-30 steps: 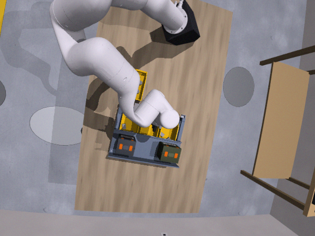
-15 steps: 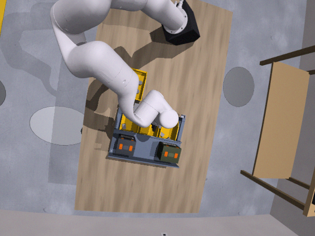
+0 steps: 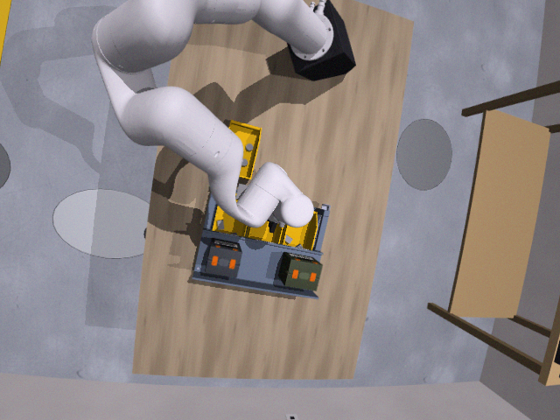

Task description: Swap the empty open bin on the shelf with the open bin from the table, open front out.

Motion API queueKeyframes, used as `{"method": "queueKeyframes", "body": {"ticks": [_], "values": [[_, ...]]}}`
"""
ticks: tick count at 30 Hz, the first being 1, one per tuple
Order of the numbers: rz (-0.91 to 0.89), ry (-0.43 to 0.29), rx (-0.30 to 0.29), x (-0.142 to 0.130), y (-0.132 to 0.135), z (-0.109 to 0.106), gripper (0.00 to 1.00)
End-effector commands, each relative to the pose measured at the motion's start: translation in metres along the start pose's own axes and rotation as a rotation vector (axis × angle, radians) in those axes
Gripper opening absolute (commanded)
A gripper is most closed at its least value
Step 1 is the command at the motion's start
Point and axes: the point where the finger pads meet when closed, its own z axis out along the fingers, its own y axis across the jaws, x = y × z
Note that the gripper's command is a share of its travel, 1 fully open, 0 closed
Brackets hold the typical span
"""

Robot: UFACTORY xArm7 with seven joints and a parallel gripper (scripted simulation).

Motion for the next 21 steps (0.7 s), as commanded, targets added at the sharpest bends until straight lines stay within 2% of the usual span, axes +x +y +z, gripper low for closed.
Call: {"method": "queueKeyframes", "body": {"ticks": [1,10,21], "values": [[0.0,-0.001,0.003,-0.001,-0.001,0.008,0.95],[0.0,-0.001,0.003,-0.001,-0.002,0.024,0.95],[0.0,-0.001,0.003,-0.001,-0.002,0.031,0.95]]}}
